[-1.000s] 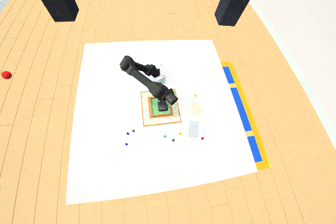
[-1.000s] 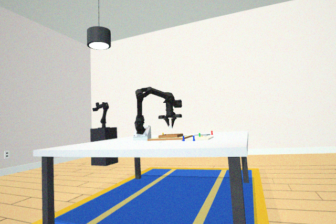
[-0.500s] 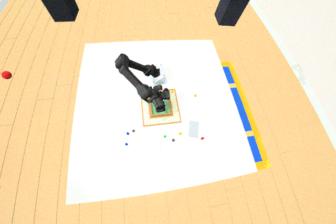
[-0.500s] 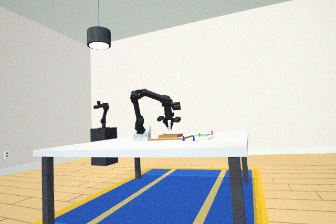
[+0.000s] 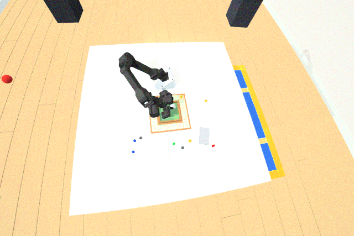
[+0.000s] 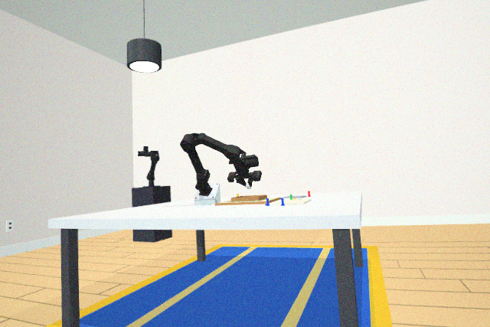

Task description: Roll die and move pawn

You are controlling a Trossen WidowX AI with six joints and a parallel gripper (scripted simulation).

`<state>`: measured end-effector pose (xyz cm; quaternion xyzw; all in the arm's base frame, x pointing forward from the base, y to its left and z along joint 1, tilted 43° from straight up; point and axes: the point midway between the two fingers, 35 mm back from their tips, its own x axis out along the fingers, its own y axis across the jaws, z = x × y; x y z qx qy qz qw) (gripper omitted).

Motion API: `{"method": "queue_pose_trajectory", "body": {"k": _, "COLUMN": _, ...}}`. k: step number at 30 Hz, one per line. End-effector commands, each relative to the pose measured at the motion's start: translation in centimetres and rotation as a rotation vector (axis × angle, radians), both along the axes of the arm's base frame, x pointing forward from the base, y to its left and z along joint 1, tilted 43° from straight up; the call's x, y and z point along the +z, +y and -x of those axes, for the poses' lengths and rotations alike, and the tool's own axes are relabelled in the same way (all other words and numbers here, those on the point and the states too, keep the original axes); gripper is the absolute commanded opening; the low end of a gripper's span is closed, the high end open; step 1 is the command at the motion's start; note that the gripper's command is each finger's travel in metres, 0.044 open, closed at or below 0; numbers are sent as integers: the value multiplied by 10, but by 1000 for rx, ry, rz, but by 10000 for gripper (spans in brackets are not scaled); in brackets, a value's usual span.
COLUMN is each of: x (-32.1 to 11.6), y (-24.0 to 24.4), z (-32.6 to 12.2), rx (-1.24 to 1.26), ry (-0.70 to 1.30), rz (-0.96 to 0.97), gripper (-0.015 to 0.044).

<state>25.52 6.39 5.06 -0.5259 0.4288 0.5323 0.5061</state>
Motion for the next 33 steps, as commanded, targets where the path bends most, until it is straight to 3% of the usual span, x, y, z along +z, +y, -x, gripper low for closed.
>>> {"method": "queue_pose_trajectory", "body": {"k": 1, "x": 12, "y": 3, "z": -2, "rx": 16, "ry": -8, "rz": -26, "gripper": 0}}
{"method": "queue_pose_trajectory", "body": {"k": 5, "x": 43, "y": 5, "z": -6, "rx": 16, "ry": -8, "rz": -27, "gripper": 0}}
{"method": "queue_pose_trajectory", "body": {"k": 19, "x": 40, "y": 4, "z": -5, "rx": 9, "ry": -12, "rz": -22, "gripper": 0}}
{"method": "queue_pose_trajectory", "body": {"k": 27, "x": 40, "y": 4, "z": -5, "rx": 9, "ry": -12, "rz": -22, "gripper": 210}}
{"method": "queue_pose_trajectory", "body": {"k": 33, "x": 69, "y": 30, "z": 1, "rx": 16, "ry": -7, "rz": -28, "gripper": 367}}
